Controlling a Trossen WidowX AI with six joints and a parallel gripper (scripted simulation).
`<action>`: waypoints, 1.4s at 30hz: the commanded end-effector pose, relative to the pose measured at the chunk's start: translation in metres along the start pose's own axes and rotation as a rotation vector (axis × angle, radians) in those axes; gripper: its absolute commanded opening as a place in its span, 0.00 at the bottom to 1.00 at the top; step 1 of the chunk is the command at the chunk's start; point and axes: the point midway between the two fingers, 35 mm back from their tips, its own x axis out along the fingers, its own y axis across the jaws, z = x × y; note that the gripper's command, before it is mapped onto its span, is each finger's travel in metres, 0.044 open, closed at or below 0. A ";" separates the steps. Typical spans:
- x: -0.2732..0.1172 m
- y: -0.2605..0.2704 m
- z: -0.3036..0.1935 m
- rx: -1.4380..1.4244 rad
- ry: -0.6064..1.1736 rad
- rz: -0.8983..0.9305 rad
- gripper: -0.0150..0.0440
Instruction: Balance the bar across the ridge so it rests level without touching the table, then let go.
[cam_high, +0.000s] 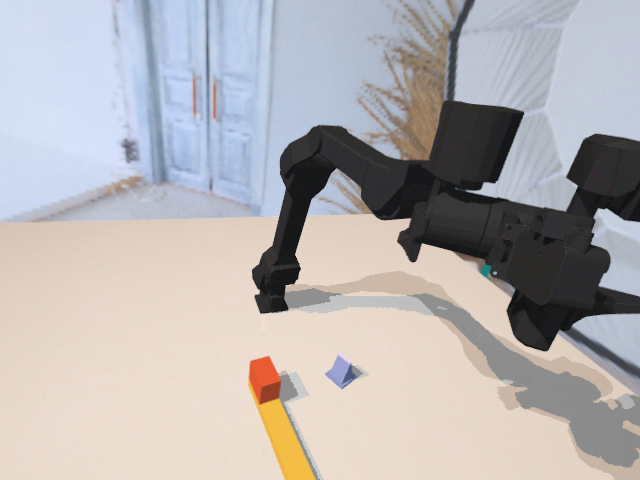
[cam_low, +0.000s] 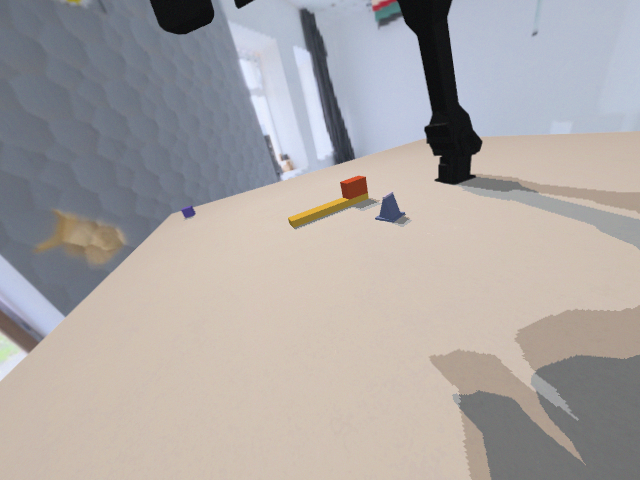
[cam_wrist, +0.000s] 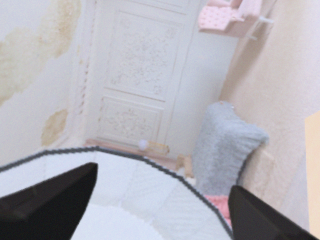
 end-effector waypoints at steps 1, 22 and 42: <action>-0.009 -0.023 0.015 -0.058 -0.073 -0.091 0.79; -0.084 -0.140 0.053 -0.301 -0.194 -0.642 0.79; -0.187 -0.226 0.031 -0.503 0.101 -1.186 0.79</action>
